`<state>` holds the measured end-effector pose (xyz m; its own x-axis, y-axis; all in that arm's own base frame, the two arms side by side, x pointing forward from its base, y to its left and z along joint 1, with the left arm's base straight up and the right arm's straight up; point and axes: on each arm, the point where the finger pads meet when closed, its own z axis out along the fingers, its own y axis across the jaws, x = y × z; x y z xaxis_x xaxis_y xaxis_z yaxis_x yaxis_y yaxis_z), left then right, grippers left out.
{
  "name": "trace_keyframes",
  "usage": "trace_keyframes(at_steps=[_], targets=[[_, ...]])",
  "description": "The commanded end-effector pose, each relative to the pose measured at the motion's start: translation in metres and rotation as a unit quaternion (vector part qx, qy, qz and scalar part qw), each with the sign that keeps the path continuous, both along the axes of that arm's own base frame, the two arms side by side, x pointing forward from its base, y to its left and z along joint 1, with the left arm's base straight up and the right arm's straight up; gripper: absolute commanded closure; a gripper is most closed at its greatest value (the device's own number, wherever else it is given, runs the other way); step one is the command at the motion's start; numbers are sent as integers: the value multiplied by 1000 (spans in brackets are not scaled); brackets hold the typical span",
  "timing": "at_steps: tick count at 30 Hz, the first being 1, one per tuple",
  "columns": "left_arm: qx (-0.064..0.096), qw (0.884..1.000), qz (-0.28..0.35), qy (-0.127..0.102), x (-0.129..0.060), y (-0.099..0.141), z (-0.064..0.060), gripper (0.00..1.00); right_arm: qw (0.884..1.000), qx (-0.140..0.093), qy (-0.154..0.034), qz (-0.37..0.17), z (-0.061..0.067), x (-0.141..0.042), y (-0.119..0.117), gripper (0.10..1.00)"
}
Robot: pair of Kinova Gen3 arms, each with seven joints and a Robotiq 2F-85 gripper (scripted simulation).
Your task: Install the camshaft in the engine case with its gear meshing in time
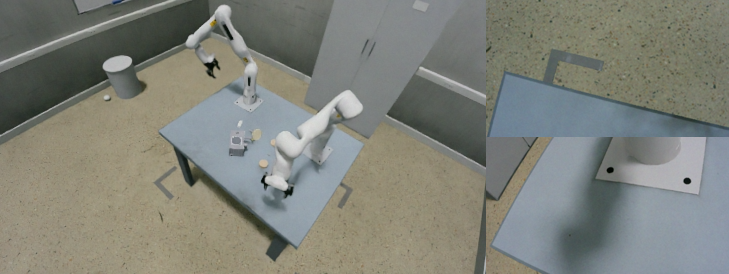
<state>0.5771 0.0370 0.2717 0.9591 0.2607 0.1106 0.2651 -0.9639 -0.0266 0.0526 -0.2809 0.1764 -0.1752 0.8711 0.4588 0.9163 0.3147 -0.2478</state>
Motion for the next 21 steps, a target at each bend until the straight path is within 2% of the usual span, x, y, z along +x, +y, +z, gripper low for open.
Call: trace_keyframes(at_steps=[1, 6, 10, 13, 17, 19, 21], targets=[[0, 1000, 0, -1, 0, 0, 1, 1, 1000, -1, 0, 0, 1, 0, 0, 99], [0, 1000, 0, -1, 0, -1, 1, 1, 1000, -1, 0, 0, 1, 0, 0, 99], [1, 1000, -4, 1, -1, -11, 0, 1, 1000, -1, 0, 0, 1, 0, 0, 99], [3, 1000, -10, 6, -5, -30, -3, 1, 1000, -1, 0, 0, 1, 0, 0, 99], [9, 1000, -23, 16, -15, -71, -9, 1, 1000, -1, 0, 0, 1, 0, 0, 99], [9, 1000, -23, 16, -15, -71, -9, 1, 1000, -1, 0, 0, 1, 0, 0, 99], [13, 999, -33, 22, -23, -98, -13, 1, 1000, -1, 0, 0, 1, 0, 0, 99]])
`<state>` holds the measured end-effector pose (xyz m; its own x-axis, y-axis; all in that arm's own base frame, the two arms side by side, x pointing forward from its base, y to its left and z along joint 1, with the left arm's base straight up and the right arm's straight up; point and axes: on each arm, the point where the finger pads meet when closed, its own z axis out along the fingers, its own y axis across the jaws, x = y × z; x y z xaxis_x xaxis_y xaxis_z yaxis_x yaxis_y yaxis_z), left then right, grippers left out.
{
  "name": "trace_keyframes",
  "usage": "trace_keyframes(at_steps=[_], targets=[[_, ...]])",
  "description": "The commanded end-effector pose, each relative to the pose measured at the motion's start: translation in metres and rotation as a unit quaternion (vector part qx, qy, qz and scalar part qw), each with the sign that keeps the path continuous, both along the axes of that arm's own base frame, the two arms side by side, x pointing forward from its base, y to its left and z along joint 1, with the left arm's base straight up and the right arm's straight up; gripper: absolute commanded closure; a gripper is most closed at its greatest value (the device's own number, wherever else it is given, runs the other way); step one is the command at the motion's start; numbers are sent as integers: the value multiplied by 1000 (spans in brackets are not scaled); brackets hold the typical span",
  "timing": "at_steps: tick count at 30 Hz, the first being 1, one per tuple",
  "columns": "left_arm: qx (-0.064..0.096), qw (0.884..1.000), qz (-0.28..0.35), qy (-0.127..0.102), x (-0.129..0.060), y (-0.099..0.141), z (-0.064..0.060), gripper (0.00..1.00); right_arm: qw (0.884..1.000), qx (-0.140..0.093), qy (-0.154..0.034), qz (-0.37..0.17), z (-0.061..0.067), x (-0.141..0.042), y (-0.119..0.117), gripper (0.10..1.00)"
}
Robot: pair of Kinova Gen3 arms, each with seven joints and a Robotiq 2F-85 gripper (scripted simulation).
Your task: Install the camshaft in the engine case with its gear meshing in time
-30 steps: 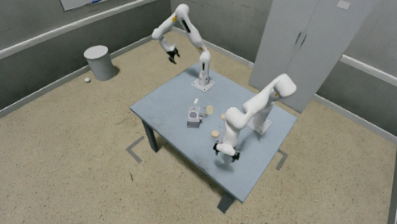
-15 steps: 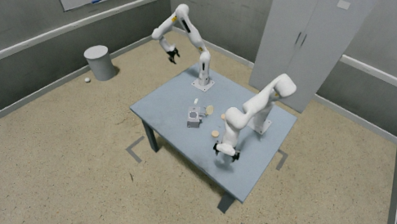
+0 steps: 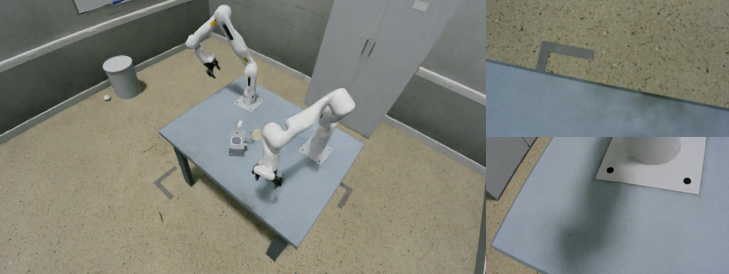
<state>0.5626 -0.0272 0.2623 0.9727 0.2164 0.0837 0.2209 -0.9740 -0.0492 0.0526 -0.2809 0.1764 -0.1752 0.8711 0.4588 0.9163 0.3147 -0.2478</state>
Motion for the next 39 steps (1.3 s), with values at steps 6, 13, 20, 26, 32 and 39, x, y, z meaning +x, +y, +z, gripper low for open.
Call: trace_keyframes(at_steps=[6, 13, 20, 26, 32, 39], targets=[[27, 998, -45, 23, -44, -111, -15, 1, 1000, -1, 0, 0, 1, 0, 0, 99], [50, 995, -75, 30, -89, -182, -25, 1, 1000, -1, 0, 0, 1, 0, 0, 99], [75, 991, -105, 30, -141, -241, -34, 1, 1000, -1, 0, 0, 1, 0, 0, 99], [98, 986, -133, 23, -196, -286, -41, 1, 1000, -1, 0, 0, 1, 0, 0, 99], [114, 982, -152, 14, -234, -311, -45, 1, 1000, -1, 0, 0, 1, 0, 0, 99], [143, 971, -193, -13, -314, -347, -52, 1, 1000, -1, 0, 0, 1, 0, 0, 99]])
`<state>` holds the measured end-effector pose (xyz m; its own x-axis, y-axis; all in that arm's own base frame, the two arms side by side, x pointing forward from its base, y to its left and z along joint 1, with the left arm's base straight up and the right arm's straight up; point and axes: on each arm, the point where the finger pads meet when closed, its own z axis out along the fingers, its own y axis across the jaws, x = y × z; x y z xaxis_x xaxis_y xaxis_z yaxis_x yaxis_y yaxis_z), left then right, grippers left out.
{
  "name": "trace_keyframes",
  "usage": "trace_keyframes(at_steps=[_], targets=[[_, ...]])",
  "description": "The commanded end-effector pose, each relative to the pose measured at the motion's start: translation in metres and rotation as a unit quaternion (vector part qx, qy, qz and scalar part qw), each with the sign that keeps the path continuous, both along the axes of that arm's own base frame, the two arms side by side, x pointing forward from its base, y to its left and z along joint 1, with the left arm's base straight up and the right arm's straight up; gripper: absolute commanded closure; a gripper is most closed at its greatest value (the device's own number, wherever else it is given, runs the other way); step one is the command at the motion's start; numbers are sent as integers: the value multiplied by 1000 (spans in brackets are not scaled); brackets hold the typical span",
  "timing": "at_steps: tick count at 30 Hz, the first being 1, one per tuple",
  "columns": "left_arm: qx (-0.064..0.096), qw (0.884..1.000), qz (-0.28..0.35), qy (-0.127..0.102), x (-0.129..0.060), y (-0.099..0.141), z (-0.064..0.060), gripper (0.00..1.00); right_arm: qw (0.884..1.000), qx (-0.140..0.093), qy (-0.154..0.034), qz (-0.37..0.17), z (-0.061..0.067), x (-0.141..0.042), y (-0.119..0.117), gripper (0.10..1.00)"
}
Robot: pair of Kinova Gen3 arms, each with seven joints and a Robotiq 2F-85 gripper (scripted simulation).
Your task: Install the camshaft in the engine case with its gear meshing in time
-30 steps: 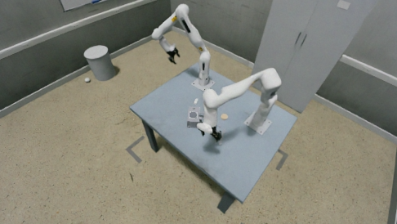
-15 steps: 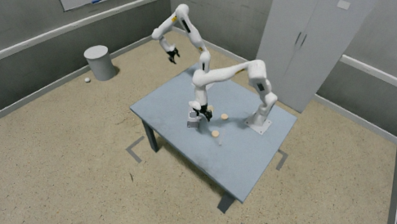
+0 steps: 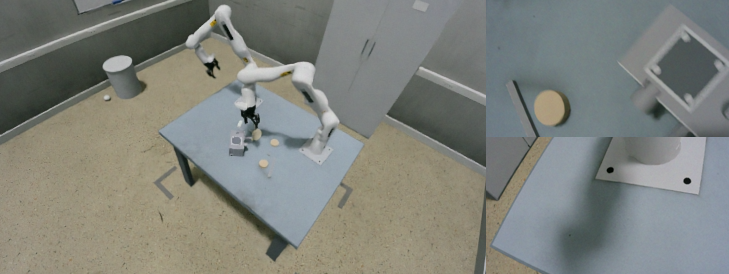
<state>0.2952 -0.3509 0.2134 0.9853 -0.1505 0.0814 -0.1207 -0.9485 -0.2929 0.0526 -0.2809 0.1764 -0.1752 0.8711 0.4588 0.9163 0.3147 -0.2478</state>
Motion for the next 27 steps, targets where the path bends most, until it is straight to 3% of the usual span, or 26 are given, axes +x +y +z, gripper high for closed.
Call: trace_keyframes(at_steps=[1, 8, 15, 27], targets=[[19, 999, -29, -23, -56, -27, -4, 1, 1000, -1, 0, 0, 1, 0, 0, 99], [29, 997, -57, -44, -103, -39, -7, 1, 1000, -1, 0, 0, 1, 0, 0, 99], [30, 996, -63, -49, -113, -41, -7, 1, 1000, -1, 0, 0, 1, 0, 0, 99], [30, 996, -64, -50, -114, -41, -8, 1, 1000, -1, 0, 0, 1, 0, 0, 99]])
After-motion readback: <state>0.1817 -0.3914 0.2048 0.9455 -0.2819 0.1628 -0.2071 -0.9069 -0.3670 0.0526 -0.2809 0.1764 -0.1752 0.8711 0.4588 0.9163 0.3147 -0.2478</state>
